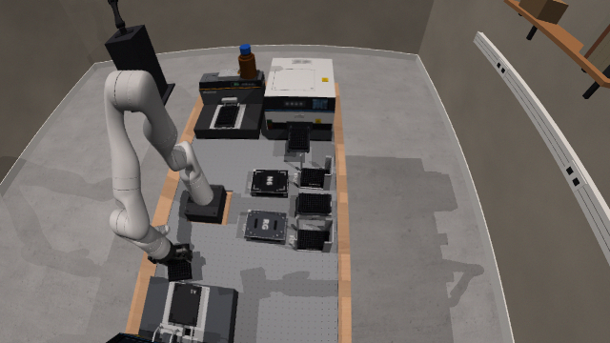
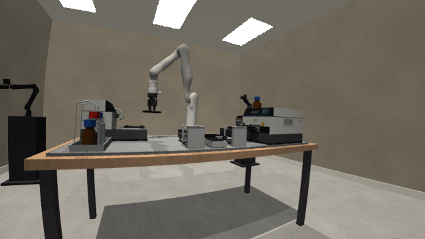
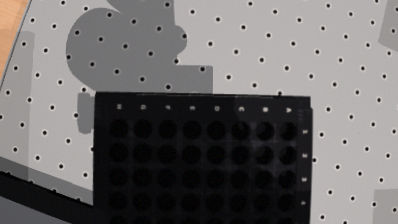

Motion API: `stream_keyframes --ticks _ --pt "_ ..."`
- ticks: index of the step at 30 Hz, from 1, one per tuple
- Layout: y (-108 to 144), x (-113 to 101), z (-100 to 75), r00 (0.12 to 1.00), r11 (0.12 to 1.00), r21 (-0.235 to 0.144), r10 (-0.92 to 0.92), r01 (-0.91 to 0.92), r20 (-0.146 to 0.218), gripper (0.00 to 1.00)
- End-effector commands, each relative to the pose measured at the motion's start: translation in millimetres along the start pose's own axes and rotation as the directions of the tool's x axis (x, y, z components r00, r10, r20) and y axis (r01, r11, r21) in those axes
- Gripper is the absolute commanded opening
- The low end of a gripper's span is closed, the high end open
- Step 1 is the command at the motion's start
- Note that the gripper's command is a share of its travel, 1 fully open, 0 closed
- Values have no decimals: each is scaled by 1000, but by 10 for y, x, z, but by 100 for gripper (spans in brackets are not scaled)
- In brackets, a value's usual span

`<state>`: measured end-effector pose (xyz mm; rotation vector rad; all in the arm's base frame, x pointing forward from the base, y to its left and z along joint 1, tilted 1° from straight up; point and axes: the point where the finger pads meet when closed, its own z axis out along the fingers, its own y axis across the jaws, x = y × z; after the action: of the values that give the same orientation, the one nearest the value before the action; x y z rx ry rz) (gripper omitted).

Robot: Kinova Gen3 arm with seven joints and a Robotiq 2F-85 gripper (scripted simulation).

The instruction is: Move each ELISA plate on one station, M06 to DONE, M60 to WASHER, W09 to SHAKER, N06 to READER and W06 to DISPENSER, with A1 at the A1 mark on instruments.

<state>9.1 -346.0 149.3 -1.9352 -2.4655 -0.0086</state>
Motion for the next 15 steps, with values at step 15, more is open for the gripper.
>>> stream_keyframes --ticks 15 --pt "-176 -500 -3 990 990 -1 143 -143 0 94"
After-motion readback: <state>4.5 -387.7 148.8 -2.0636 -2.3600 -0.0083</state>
